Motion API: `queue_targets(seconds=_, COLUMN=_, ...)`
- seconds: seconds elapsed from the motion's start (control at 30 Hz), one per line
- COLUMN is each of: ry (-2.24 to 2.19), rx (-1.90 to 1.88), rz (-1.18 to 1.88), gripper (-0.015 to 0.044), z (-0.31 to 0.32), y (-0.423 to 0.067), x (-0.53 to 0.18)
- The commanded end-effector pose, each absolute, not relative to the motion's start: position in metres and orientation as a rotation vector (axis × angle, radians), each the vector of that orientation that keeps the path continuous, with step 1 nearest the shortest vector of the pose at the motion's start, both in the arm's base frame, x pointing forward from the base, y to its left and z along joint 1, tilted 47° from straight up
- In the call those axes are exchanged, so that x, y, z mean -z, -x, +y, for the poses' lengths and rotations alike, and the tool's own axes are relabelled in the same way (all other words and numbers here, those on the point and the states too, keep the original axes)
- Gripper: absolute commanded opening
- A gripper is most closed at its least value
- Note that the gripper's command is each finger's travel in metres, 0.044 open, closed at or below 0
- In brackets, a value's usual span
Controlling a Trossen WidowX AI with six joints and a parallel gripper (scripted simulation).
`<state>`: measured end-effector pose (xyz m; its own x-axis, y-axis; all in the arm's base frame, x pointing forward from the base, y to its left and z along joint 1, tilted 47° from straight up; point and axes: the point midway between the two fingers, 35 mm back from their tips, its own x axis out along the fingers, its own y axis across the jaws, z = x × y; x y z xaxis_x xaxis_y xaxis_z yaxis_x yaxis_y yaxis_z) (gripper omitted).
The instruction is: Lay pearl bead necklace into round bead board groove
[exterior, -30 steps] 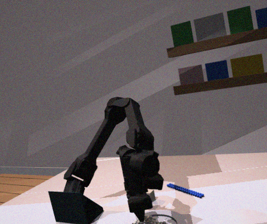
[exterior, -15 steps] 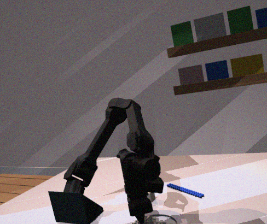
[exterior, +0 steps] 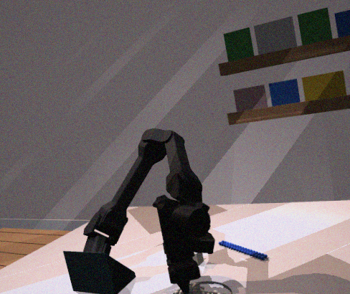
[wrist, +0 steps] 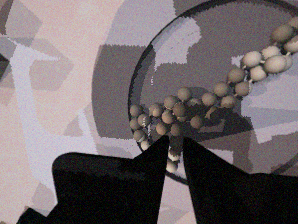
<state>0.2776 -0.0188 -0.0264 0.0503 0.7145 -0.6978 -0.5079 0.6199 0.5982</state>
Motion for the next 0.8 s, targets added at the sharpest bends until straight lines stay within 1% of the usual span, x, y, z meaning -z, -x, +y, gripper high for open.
queue_targets(seconds=0.0, ry=-0.210, rx=-0.941, rz=1.199, gripper=0.0000, z=-0.0189, y=-0.2777, x=0.0262)
queue_targets(seconds=0.77, ry=-0.221, rx=-0.938, rz=1.197, gripper=0.0000, z=-0.0232, y=-0.2770, x=0.0222)
